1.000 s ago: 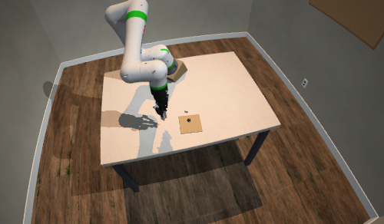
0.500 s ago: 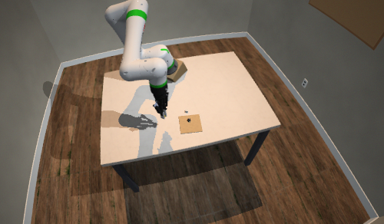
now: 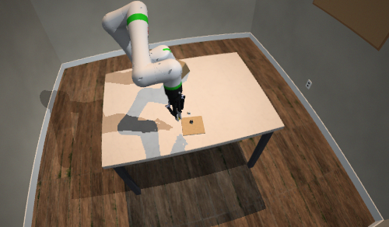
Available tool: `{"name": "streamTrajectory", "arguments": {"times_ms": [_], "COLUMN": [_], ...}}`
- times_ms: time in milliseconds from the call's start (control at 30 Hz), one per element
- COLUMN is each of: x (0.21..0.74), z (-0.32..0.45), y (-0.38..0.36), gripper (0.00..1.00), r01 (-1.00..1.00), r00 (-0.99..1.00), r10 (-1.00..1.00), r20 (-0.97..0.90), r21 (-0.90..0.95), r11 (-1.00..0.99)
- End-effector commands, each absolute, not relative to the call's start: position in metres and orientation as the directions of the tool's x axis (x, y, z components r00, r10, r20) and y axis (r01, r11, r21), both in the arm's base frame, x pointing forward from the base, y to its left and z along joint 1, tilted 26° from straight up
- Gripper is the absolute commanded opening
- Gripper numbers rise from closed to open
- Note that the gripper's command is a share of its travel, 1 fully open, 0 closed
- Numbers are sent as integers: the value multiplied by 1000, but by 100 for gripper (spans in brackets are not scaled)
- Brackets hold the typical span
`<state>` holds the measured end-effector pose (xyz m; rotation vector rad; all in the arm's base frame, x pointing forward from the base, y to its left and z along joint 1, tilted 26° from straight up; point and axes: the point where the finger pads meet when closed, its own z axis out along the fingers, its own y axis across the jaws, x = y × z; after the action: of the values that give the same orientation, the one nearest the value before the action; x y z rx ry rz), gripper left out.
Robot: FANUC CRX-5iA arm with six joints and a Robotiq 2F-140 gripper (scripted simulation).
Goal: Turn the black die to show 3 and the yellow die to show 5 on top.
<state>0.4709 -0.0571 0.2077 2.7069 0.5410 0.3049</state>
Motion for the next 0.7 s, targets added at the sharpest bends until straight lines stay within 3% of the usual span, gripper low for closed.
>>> {"name": "streamTrajectory", "arguments": {"times_ms": [0,300,667], "x": [486,503,503], "z": [201,188,188], "y": [-27,26,30], "gripper": [7,7,7], "r01": [166,-58,-73], "r00": [951,962,961], "r10": [251,40,26], "r20": [178,269,275], "r21": [391,347,344], "r11": [-905,-936,-936]}}
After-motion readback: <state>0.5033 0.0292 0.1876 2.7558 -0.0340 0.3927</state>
